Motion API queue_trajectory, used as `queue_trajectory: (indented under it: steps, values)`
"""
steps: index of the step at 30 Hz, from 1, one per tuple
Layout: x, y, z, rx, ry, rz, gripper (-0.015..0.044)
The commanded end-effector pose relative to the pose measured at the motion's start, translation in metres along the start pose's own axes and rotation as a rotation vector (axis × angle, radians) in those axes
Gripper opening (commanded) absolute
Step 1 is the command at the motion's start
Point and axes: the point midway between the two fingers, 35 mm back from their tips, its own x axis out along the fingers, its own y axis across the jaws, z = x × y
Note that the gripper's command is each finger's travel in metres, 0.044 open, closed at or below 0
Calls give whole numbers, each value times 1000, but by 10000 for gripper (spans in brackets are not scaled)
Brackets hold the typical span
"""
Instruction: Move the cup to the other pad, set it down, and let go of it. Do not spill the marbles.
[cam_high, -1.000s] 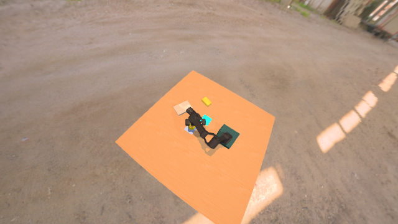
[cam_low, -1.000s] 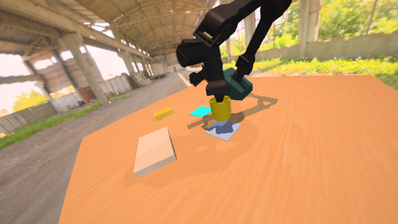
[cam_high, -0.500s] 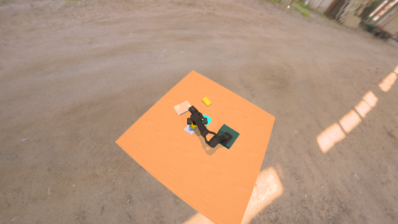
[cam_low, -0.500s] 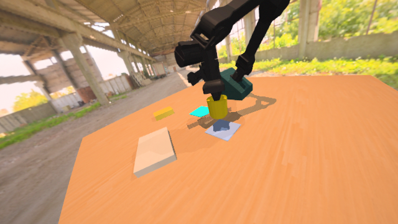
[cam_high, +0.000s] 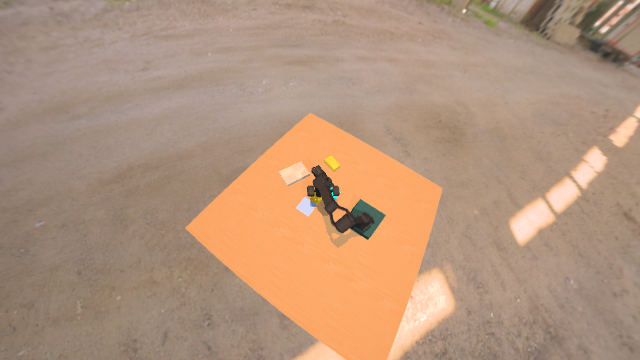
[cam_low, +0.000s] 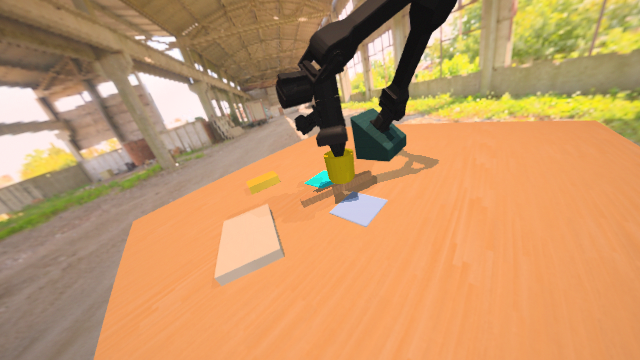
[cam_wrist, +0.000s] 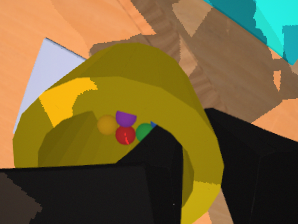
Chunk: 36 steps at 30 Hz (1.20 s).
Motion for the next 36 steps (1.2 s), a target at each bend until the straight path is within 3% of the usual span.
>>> queue_trajectory:
  steps: [1,36]
  values:
    - [0,-13,7,-2,-3,-4,0]
    - [-3,-94,52,-2,-6,-8,0]
